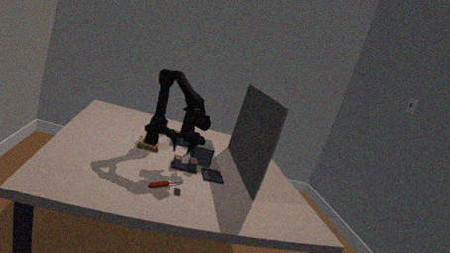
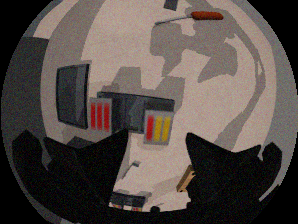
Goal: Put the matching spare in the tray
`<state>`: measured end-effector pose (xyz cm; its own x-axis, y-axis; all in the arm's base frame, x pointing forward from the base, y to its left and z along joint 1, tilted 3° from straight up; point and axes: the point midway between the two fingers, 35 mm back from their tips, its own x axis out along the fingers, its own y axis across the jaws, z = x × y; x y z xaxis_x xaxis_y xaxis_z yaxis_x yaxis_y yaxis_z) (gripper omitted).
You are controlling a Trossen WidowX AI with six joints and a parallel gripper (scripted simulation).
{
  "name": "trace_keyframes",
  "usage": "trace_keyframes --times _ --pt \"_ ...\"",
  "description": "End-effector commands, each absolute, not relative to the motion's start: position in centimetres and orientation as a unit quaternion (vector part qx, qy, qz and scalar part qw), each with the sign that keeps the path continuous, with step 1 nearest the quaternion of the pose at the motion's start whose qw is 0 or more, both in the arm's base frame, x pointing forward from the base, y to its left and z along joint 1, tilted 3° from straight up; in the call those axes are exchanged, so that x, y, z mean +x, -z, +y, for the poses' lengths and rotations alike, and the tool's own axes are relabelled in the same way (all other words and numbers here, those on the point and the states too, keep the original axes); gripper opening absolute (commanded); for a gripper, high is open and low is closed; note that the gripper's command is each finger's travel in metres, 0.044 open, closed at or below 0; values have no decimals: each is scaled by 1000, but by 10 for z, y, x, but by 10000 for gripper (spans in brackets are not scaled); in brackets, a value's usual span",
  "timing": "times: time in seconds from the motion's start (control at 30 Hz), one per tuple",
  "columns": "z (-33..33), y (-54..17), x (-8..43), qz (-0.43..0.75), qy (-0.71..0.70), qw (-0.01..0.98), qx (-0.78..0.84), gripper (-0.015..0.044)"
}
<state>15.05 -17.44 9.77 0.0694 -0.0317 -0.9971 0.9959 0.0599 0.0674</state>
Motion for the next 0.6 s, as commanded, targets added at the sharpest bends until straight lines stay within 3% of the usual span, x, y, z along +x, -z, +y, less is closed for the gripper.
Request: trace_keyframes --times 0.0,0.57 --pt "-173 -87 150 492 475 534 496 300" --pt "-173 -59 151 492 475 534 496 300"
